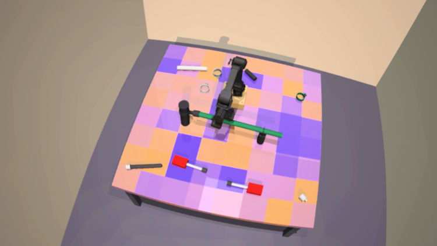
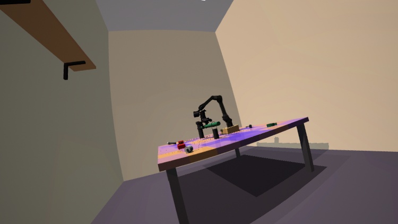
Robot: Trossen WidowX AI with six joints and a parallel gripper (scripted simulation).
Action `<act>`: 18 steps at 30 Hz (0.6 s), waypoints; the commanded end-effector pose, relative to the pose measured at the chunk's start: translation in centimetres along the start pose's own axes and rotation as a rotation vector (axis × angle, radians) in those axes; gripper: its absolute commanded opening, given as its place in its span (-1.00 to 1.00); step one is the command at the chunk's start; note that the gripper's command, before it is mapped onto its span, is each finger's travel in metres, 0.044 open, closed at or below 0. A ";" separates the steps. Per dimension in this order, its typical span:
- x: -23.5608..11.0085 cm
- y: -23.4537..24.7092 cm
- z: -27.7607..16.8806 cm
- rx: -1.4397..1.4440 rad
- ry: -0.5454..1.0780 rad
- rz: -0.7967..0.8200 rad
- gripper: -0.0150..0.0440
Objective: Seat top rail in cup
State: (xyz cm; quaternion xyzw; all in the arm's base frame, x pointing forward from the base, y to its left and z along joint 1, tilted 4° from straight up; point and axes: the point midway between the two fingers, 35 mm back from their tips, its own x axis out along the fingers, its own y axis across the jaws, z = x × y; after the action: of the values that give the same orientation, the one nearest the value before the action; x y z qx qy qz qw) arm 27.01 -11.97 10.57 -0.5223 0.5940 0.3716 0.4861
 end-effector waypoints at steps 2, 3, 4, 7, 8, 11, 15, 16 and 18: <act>0.0 -0.4 -1.0 0.016 0.015 -0.010 -0.49; 0.1 -0.4 -1.1 0.016 0.015 -0.010 -0.49; 0.1 -0.4 -1.2 0.016 0.015 -0.010 -0.49; 0.2 -0.4 -1.4 0.016 0.015 -0.010 -0.49; 0.3 -0.5 -1.5 0.016 0.015 -0.010 -0.49; 0.4 -0.5 -1.7 0.016 0.016 -0.010 -0.49; 0.5 -0.6 -2.1 0.016 0.016 -0.010 -0.49; 0.5 -0.6 -2.2 0.016 0.016 -0.010 -0.49; 0.6 -0.6 -2.3 0.016 0.016 -0.010 -0.49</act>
State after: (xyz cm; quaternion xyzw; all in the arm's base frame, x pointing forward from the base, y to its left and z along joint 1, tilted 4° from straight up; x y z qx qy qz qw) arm 27.01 -13.57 10.30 -0.5219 0.5947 0.3724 0.4850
